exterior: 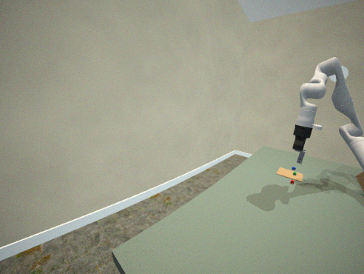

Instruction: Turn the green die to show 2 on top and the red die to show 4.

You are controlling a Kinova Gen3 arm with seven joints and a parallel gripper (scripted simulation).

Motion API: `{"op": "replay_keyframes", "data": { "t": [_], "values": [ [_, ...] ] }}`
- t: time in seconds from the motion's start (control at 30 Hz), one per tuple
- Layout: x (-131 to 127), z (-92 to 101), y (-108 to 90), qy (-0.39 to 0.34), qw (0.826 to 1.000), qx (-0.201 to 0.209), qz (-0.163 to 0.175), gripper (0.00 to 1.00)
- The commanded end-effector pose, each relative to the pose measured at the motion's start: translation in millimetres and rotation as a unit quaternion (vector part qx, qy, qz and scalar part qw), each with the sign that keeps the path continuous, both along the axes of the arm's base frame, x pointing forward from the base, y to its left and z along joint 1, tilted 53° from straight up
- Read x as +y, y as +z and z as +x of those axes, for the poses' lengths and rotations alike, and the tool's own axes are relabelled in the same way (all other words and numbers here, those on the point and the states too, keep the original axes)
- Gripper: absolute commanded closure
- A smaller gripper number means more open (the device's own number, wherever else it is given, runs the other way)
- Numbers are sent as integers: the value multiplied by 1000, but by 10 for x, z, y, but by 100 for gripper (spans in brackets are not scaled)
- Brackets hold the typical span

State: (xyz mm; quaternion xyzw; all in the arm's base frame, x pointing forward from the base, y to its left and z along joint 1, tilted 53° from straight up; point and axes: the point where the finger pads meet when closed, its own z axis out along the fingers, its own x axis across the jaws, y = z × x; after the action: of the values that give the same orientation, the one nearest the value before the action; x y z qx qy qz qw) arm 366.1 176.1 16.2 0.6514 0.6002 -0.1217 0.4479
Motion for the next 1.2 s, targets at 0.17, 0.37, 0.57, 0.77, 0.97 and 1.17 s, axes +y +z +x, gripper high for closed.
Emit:
{"op": "replay_keyframes", "data": {
  "t": [0.17,0.37,0.57,0.77,0.97,1.17],
  "values": [
    [12,110,118,-17,1000,3,22,36],
    [12,112,122,-17,1000,4,22,0],
    [12,112,122,-17,1000,4,22,0],
    [11,112,121,-18,1000,3,23,0],
    [7,104,112,-23,999,-1,25,0],
    [-6,80,86,-38,999,-14,30,0]
  ]
}}
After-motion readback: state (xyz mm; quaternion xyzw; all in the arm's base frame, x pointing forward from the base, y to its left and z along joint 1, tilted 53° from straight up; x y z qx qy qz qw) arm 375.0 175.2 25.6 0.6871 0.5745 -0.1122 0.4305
